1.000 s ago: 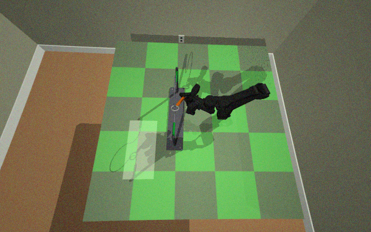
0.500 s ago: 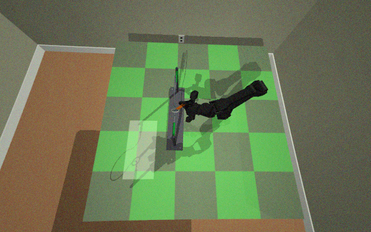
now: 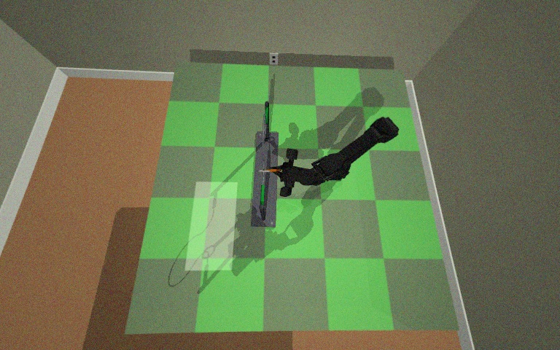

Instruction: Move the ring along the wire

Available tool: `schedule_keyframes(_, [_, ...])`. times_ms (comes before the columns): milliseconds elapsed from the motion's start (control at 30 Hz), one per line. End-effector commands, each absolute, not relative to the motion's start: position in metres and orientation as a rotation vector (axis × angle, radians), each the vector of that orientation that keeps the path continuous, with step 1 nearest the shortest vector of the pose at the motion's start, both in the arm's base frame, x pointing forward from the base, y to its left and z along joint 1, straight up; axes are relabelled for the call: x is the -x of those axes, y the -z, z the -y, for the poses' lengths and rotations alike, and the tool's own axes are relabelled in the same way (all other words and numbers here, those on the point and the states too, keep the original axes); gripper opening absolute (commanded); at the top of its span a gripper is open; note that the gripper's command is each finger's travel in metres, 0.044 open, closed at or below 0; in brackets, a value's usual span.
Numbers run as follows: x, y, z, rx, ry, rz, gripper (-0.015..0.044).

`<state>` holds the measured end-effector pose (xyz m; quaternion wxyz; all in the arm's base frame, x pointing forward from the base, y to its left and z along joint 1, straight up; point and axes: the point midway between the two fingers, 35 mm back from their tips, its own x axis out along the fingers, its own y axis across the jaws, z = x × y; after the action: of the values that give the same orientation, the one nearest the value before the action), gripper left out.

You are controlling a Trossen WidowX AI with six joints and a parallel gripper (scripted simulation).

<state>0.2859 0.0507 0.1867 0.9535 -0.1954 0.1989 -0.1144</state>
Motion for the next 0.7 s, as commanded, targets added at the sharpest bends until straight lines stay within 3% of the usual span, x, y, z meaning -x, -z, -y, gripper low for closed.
schedule_keyframes(0, [-0.287,-0.185,-0.063,0.314,0.216,-0.406,-0.0150])
schedule_keyframes(667, [-0.288,-0.179,-0.113,0.042,0.154,-0.424,-0.0150])
